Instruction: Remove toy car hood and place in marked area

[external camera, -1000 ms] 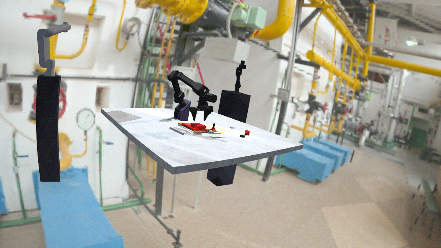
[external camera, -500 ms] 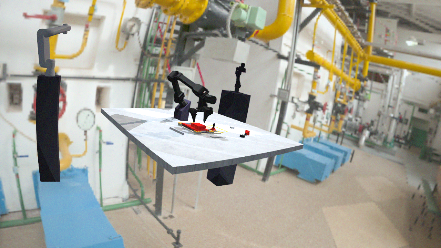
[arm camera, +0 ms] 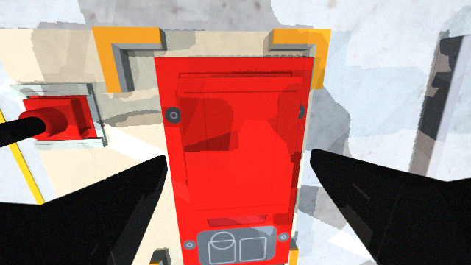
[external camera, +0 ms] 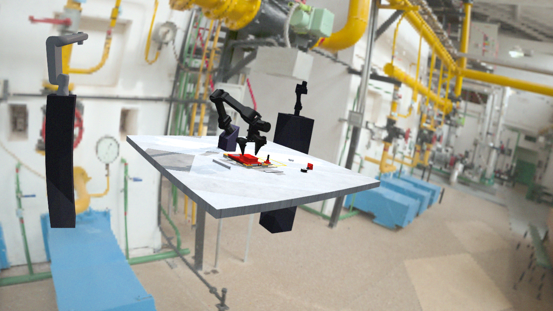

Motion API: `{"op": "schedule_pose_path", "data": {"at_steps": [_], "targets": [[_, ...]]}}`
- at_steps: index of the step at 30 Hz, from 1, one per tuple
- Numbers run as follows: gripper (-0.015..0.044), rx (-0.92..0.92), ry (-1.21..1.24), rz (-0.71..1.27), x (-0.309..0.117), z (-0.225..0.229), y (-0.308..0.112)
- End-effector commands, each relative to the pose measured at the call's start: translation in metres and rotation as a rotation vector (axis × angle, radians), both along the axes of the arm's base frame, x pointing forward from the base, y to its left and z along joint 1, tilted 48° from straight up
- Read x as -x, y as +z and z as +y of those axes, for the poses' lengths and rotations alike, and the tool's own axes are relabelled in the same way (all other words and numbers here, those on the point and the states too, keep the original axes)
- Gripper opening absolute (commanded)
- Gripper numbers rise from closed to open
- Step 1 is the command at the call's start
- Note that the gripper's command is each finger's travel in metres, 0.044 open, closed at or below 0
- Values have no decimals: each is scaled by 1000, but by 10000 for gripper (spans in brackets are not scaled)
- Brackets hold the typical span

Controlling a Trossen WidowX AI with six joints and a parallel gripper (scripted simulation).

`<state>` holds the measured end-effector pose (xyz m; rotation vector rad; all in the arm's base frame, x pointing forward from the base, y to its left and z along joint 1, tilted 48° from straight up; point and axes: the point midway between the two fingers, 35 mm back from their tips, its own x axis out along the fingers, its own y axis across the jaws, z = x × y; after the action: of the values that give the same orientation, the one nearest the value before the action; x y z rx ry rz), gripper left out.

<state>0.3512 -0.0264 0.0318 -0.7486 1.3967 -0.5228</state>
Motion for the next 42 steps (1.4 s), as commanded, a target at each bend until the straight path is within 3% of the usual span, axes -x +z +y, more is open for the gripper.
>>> {"op": "schedule_pose_path", "data": {"at_steps": [1, 39, 42], "targets": [[440, 5, 5, 3, 0, -1, -1], [440, 6, 5, 3, -2, -15, -13], [361, 1, 1, 0, -2, -13, -12]]}}
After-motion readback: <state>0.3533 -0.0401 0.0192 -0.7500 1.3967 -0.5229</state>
